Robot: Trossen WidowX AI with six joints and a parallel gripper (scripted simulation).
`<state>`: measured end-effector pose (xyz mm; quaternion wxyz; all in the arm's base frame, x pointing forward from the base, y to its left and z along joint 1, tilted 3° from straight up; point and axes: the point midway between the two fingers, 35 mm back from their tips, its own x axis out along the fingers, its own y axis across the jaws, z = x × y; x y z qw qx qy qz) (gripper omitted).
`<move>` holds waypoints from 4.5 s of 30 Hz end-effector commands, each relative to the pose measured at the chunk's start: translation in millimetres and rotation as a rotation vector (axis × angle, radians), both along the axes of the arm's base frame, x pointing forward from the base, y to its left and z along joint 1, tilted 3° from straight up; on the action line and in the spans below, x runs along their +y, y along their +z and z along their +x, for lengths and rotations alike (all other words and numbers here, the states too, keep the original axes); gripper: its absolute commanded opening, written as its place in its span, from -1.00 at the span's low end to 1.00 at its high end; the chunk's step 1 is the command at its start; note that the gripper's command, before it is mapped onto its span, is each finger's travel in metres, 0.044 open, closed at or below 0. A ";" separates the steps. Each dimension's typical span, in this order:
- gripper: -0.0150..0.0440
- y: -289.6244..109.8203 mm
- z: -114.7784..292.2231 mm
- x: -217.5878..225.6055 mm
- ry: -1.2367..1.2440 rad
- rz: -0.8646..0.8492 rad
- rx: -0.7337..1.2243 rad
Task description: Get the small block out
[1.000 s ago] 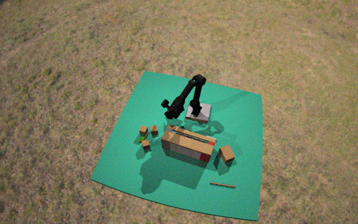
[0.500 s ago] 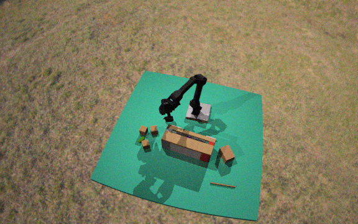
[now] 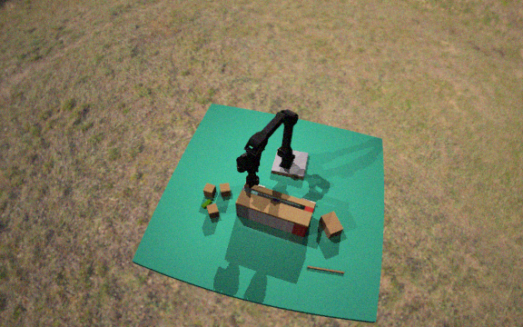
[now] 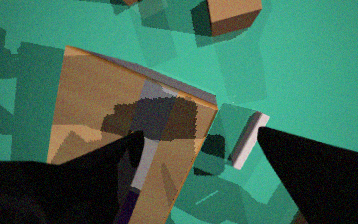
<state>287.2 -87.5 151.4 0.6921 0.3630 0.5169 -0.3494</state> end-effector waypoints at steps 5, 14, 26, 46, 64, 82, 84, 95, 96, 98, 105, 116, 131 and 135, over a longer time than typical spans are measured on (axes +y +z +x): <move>0.86 12.7 -6.8 100.4 -0.387 0.430 0.294; 0.86 12.7 -6.8 100.4 -0.387 0.430 0.294; 0.86 -2.7 -6.0 101.4 -0.387 0.431 0.294; 0.86 -35.7 -7.6 104.2 -0.387 0.431 0.294; 0.86 -64.7 -12.7 106.9 -0.387 0.431 0.294; 0.86 -62.2 -14.1 139.7 -0.381 0.428 0.292; 0.86 -62.4 -14.5 144.5 -0.381 0.428 0.292; 0.86 -63.6 -16.9 171.0 -0.381 0.430 0.292; 0.86 -63.7 -17.2 173.5 -0.381 0.431 0.292; 0.86 -63.9 -17.6 178.3 -0.381 0.431 0.293; 0.86 -64.6 -19.2 195.2 -0.380 0.432 0.293; 0.86 -65.6 -21.6 221.4 -0.380 0.434 0.294; 0.86 -66.5 -24.2 248.8 -0.380 0.436 0.294; 0.86 -66.9 -25.1 259.0 -0.380 0.437 0.295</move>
